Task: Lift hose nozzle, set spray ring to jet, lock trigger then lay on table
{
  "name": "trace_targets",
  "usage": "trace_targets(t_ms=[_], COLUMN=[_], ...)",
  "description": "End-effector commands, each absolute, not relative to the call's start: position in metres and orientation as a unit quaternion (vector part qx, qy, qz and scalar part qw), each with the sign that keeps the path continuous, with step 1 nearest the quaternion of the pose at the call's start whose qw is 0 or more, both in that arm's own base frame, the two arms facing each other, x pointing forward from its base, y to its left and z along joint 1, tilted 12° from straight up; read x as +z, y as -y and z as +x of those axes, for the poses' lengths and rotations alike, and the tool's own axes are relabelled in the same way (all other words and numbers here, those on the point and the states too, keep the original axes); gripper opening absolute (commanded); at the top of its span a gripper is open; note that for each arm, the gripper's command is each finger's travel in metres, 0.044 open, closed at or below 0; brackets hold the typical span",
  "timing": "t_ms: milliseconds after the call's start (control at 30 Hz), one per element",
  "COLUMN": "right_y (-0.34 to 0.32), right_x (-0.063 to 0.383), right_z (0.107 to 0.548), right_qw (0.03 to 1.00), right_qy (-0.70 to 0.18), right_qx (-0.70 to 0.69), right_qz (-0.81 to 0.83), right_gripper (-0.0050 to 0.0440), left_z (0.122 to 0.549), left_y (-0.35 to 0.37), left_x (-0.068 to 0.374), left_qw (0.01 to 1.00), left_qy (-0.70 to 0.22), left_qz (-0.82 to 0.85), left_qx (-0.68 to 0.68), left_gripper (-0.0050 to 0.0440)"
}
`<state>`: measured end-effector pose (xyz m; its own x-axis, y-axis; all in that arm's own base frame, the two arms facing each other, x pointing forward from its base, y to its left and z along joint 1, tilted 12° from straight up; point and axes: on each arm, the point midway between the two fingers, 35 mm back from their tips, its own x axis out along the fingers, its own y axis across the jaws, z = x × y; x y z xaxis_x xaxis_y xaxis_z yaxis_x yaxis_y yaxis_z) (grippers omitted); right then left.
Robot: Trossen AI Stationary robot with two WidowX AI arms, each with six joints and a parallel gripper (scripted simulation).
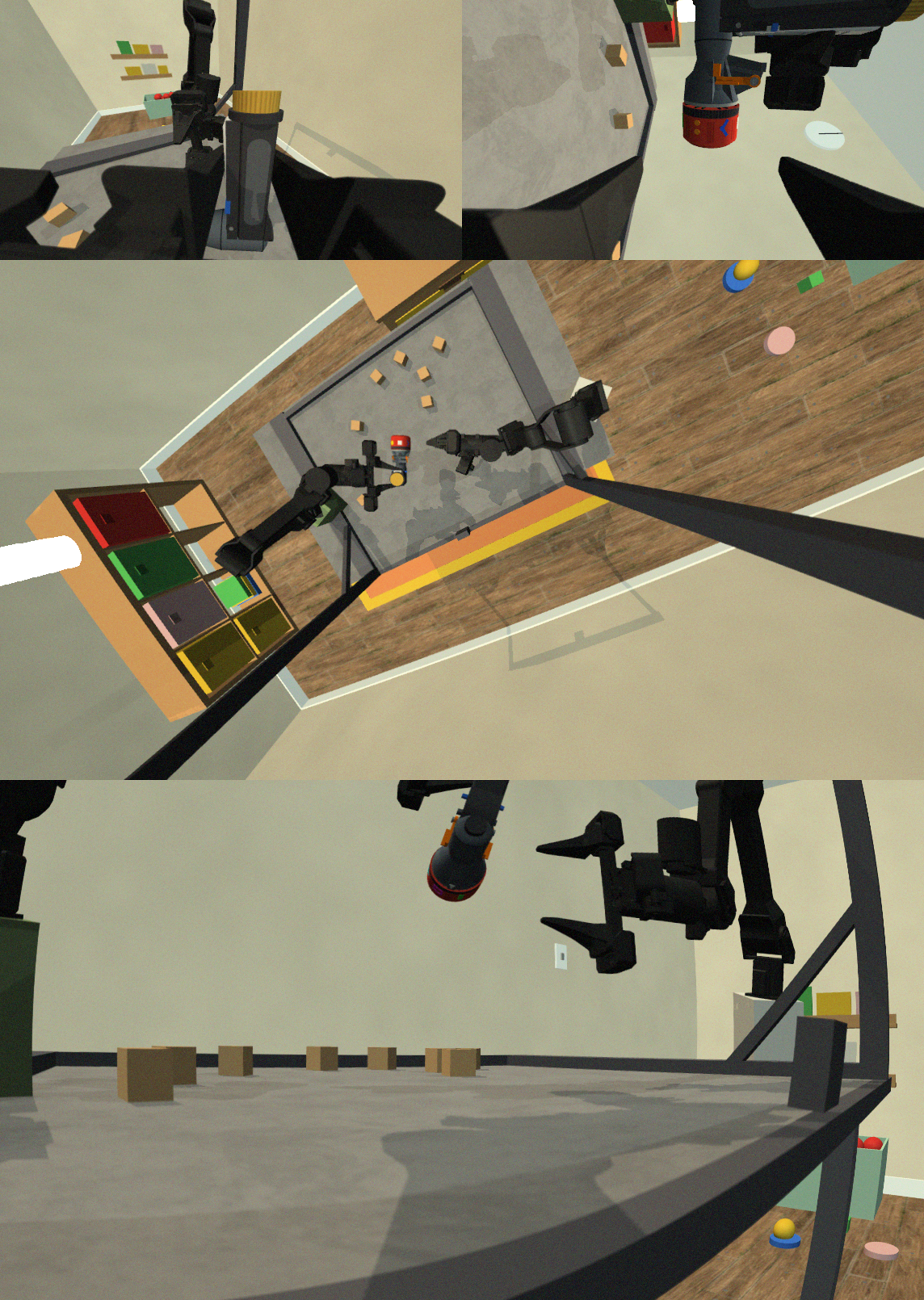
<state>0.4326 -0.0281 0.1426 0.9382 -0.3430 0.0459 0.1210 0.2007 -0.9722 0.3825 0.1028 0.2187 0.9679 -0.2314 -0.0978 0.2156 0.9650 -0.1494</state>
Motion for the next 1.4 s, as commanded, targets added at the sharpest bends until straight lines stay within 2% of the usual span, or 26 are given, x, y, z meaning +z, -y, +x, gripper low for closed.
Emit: trace_targets(t_ms=[0,1367], right_y=[0.029,0.051], right_x=[0.147,0.155], right_z=[0.438,0.496], right_qw=[0.770,0.772], right_qy=[-0.086,-0.082], right_qx=[-0.154,-0.157], right_qz=[-0.613,-0.611], right_gripper=[0.0407,0.0407], left_z=[0.383,0.383], left_y=[-0.104,-0.104], left_x=[0.237,0.237], left_qw=[0.992,0.992], left_qy=[-0.035,-0.035], left_qz=[-0.050,-0.050], left_qx=[-0.112,-0.112], left_gripper=[0.0167,0.0167])
